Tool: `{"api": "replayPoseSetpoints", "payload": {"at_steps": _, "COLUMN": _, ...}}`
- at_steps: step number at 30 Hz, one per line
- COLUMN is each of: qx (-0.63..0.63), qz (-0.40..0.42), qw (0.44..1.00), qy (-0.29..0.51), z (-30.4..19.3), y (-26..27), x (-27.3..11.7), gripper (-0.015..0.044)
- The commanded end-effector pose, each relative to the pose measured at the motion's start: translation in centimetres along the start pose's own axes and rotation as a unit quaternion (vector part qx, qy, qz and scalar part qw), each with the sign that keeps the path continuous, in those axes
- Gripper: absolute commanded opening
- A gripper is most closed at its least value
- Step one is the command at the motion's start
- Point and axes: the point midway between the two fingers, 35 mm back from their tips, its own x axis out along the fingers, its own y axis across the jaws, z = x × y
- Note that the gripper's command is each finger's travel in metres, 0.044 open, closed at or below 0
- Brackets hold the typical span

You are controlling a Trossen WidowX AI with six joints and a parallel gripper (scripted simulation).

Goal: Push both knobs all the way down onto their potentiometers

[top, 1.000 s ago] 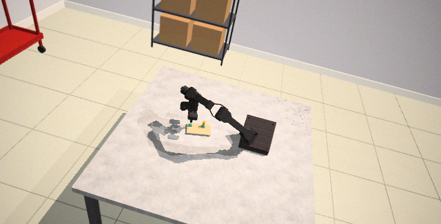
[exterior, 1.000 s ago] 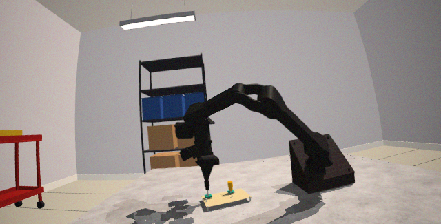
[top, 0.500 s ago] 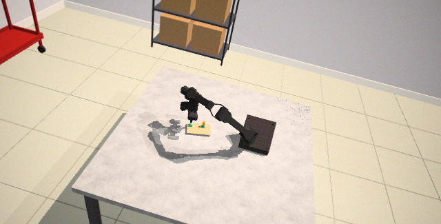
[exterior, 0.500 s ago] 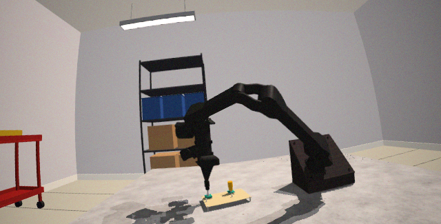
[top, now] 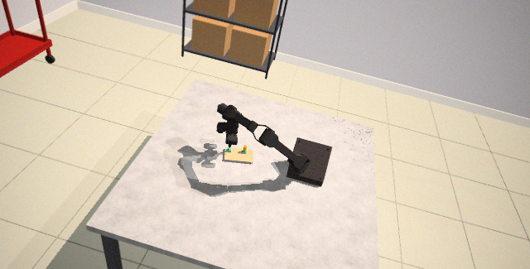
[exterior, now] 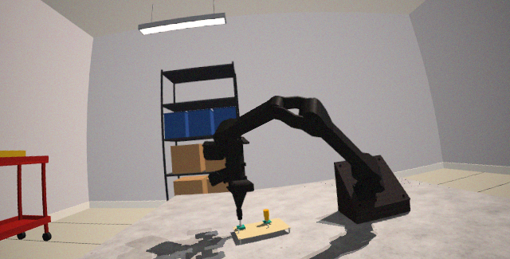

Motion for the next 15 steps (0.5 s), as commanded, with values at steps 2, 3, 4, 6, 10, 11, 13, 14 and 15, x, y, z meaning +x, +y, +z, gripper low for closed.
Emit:
{"api": "replayPoseSetpoints", "payload": {"at_steps": 2, "qx": -0.004, "qz": 0.007, "qw": 1.0, "qy": 0.006, "z": 0.12, "y": 0.22, "x": 1.65, "gripper": 0.0}}
{"api": "replayPoseSetpoints", "payload": {"at_steps": 3, "qx": -0.004, "qz": 0.007, "qw": 1.0, "qy": 0.006, "z": 0.12, "y": 0.22, "x": 1.65, "gripper": 0.0}}
{"api": "replayPoseSetpoints", "payload": {"at_steps": 4, "qx": -0.004, "qz": 0.007, "qw": 1.0, "qy": 0.006, "z": 0.12, "y": 0.22, "x": 1.65, "gripper": 0.0}}
{"api": "replayPoseSetpoints", "payload": {"at_steps": 6, "qx": -0.004, "qz": 0.007, "qw": 1.0, "qy": 0.006, "z": 0.12, "y": 0.22, "x": 1.65, "gripper": 0.0}}
{"api": "replayPoseSetpoints", "payload": {"at_steps": 10, "qx": -0.004, "qz": 0.007, "qw": 1.0, "qy": 0.006, "z": 0.12, "y": 0.22, "x": 1.71, "gripper": 0.0}}
{"api": "replayPoseSetpoints", "payload": {"at_steps": 11, "qx": -0.004, "qz": 0.007, "qw": 1.0, "qy": 0.006, "z": 0.12, "y": 0.23, "x": 1.77, "gripper": 0.0}}
{"api": "replayPoseSetpoints", "payload": {"at_steps": 13, "qx": -0.004, "qz": 0.007, "qw": 1.0, "qy": 0.006, "z": 0.11, "y": 0.23, "x": 1.94, "gripper": 0.0}}
{"api": "replayPoseSetpoints", "payload": {"at_steps": 14, "qx": -0.004, "qz": 0.007, "qw": 1.0, "qy": 0.006, "z": 0.11, "y": 0.23, "x": 2.06, "gripper": 0.0}}
{"api": "replayPoseSetpoints", "payload": {"at_steps": 15, "qx": -0.004, "qz": 0.007, "qw": 1.0, "qy": 0.006, "z": 0.11, "y": 0.23, "x": 2.14, "gripper": 0.0}}
